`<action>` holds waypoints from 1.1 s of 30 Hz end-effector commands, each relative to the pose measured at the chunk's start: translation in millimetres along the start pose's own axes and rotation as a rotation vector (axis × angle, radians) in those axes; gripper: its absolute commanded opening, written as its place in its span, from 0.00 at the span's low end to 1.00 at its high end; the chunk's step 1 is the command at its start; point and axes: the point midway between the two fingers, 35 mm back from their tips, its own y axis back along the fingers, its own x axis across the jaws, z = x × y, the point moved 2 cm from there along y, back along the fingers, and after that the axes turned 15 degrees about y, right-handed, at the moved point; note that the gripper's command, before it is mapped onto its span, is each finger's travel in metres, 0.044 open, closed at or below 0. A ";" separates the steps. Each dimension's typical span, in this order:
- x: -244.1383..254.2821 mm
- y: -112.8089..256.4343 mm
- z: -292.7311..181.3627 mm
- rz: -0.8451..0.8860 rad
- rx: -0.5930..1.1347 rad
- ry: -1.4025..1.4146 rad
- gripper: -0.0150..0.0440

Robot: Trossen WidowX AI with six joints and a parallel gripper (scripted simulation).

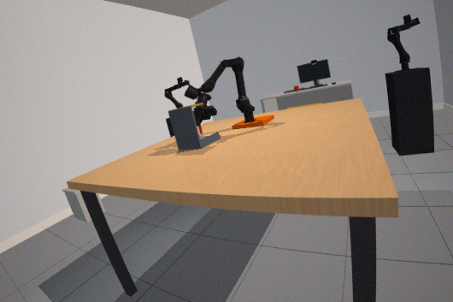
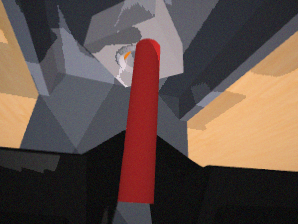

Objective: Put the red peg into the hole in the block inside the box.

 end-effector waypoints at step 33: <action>7.1 -12.0 -13.3 0.006 0.004 0.000 0.25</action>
